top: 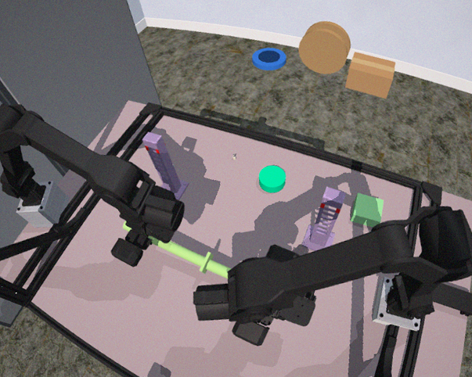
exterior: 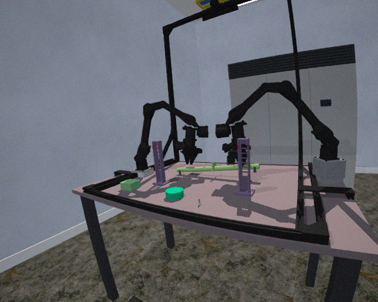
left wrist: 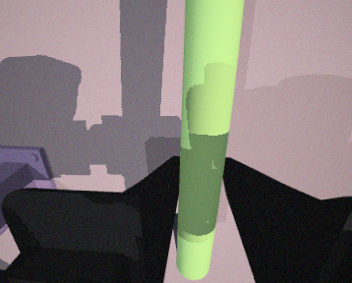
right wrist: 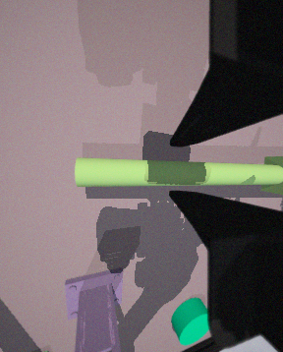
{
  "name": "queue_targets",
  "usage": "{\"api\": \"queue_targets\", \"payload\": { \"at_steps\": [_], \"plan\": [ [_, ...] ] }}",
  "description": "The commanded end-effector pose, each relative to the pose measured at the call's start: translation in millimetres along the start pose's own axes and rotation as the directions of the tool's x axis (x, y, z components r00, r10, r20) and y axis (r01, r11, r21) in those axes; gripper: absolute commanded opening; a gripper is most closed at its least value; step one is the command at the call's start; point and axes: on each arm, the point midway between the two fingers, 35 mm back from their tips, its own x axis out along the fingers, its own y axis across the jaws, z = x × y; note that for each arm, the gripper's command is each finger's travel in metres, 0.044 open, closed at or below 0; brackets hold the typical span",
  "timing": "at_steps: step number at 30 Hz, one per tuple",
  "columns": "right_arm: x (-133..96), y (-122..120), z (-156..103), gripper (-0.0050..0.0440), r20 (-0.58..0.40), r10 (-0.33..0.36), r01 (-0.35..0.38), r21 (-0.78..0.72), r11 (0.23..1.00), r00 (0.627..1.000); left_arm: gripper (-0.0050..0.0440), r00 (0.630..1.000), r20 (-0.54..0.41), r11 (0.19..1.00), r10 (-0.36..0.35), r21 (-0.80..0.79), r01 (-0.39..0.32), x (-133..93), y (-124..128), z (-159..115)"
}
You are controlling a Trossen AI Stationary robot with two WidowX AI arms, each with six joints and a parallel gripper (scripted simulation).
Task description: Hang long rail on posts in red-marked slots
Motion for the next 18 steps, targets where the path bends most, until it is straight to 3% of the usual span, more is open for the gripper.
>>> {"api": "queue_targets", "payload": {
  "at_steps": [1,4,12,18],
  "plan": [
    [4.1,6.2,1.5,0.0160,0.003,-0.086,0.086,-0.007,0.996,0.996,0.0000,1.000,0.002,1.000,0.004,-0.003,-0.004,-0.2,0.2,0.3],
    [4.7,7.6,1.1,0.0160,0.001,-0.109,0.109,-0.008,0.994,0.994,0.0000,1.000,0.002,1.000,0.004,-0.003,-0.004,-0.2,0.2,0.3],
    [6.7,18.3,-2.1,0.0160,-0.045,-0.283,0.282,-0.031,0.959,0.958,0.0000,1.000,0.002,1.000,0.004,-0.003,-0.004,-0.2,0.2,0.3],
    [7.8,19.0,-2.4,0.0160,-0.051,-0.296,0.295,-0.034,0.955,0.954,0.0000,1.000,0.002,1.000,0.004,-0.003,-0.004,-0.2,0.2,0.3]
  ]
}}
